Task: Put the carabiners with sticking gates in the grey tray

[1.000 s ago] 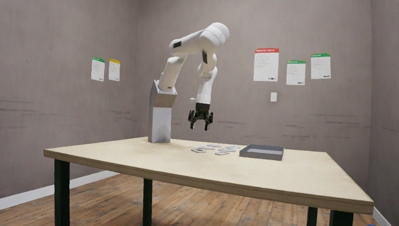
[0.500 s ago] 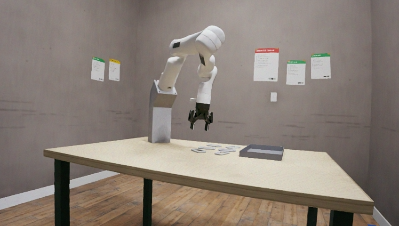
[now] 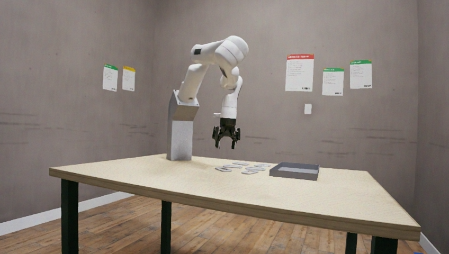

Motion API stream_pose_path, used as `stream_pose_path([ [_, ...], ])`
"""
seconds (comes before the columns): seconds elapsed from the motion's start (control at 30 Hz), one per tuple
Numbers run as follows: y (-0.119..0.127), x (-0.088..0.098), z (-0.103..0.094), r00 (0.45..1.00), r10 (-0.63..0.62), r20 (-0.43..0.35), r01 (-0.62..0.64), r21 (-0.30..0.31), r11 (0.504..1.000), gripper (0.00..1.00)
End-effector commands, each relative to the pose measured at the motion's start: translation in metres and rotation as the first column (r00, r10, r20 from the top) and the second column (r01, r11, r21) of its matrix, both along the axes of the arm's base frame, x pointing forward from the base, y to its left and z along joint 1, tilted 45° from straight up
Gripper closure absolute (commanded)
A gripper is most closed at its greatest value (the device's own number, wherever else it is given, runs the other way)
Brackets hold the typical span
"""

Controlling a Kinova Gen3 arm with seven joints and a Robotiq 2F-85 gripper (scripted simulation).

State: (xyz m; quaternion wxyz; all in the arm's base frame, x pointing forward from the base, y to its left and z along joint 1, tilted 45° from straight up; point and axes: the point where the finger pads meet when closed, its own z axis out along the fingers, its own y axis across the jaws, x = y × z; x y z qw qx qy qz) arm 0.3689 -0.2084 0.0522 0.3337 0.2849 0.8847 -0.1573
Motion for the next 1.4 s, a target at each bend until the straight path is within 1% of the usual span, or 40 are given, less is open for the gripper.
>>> stream_pose_path([
  [0.0, -0.007, 0.0, -0.023, 0.999, 0.017, 0.042, -0.017, -0.003, 1.0, 0.0],
  [0.33, -0.007, 0.0, -0.023, 0.999, 0.017, 0.042, -0.017, -0.003, 1.0, 0.0],
  [0.37, -0.029, 0.028, -0.058, 0.999, 0.013, 0.03, -0.013, -0.009, 1.0, 0.0],
  [0.9, -0.029, 0.028, -0.058, 0.999, 0.013, 0.03, -0.013, -0.009, 1.0, 0.0],
  [0.93, -0.041, 0.041, -0.074, 0.999, 0.015, 0.032, -0.015, -0.012, 1.0, 0.0],
  [1.37, -0.041, 0.041, -0.074, 0.999, 0.015, 0.032, -0.015, -0.012, 1.0, 0.0],
])
